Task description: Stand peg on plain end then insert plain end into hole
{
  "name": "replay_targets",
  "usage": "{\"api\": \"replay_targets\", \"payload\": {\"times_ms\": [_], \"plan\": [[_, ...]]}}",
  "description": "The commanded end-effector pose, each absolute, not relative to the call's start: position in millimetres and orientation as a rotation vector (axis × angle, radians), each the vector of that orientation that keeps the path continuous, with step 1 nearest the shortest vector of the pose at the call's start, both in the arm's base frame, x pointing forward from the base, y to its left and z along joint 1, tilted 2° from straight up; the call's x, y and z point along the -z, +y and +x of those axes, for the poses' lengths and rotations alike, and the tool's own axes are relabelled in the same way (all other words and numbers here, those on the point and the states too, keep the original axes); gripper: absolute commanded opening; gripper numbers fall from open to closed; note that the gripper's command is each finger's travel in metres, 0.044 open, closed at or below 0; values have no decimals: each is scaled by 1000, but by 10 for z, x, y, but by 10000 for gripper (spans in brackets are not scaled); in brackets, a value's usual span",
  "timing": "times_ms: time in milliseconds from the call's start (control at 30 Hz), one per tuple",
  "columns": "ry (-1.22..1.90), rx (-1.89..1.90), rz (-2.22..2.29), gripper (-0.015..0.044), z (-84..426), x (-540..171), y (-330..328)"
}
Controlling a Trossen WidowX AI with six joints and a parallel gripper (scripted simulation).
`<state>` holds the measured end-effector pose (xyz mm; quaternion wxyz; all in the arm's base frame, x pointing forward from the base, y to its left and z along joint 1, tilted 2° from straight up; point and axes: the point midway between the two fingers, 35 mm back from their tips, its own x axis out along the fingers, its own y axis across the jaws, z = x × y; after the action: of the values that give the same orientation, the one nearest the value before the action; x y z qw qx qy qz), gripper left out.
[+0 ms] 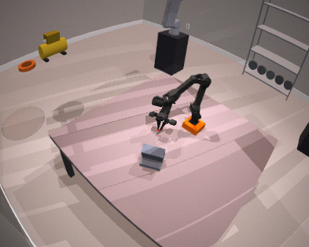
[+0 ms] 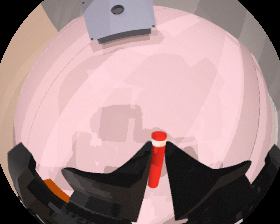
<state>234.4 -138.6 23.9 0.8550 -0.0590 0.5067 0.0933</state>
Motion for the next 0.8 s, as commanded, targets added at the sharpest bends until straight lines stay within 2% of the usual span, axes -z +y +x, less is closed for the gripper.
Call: {"api": "replay_targets", "payload": {"times_ms": [0, 767], "plan": [[1036, -204, -120, 50, 2306, -234, -1373], [841, -211, -97, 50, 2165, -297, -1407]]}}
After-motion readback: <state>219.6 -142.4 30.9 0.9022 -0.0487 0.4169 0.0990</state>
